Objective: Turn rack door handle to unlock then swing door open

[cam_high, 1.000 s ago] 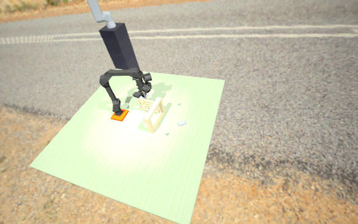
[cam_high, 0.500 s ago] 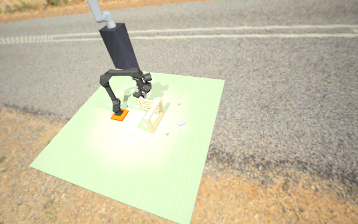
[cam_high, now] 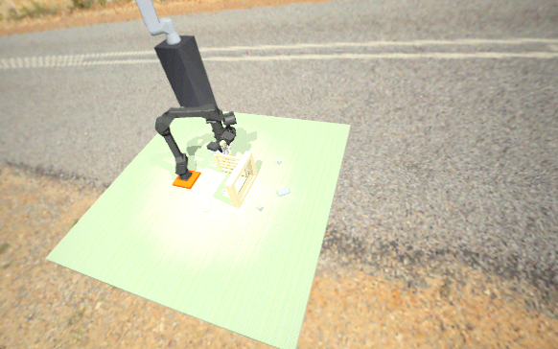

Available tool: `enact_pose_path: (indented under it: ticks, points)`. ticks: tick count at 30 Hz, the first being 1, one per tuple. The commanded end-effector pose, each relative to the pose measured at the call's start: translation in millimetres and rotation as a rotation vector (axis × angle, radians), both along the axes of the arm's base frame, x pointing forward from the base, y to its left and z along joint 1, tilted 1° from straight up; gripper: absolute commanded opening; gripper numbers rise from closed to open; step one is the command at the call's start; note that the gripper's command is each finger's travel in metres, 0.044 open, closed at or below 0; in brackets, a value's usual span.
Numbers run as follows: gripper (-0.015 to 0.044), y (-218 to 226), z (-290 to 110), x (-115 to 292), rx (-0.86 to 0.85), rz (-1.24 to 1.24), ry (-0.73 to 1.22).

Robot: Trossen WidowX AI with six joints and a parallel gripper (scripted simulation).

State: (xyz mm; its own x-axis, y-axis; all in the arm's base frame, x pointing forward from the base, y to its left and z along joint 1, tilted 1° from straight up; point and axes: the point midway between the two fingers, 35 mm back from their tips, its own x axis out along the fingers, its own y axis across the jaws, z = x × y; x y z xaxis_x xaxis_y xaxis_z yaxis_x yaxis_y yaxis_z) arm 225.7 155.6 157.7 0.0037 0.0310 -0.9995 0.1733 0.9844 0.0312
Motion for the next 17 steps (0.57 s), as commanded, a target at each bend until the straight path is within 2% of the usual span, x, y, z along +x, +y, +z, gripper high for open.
enact_pose_path:
  ticks: [1,17]
  points:
    - [0.0286,0.3,5.6,0.7,0.002,-0.005,-0.002]
    - [0.0286,0.2,24.8,1.2,0.005,-0.006,-0.007]
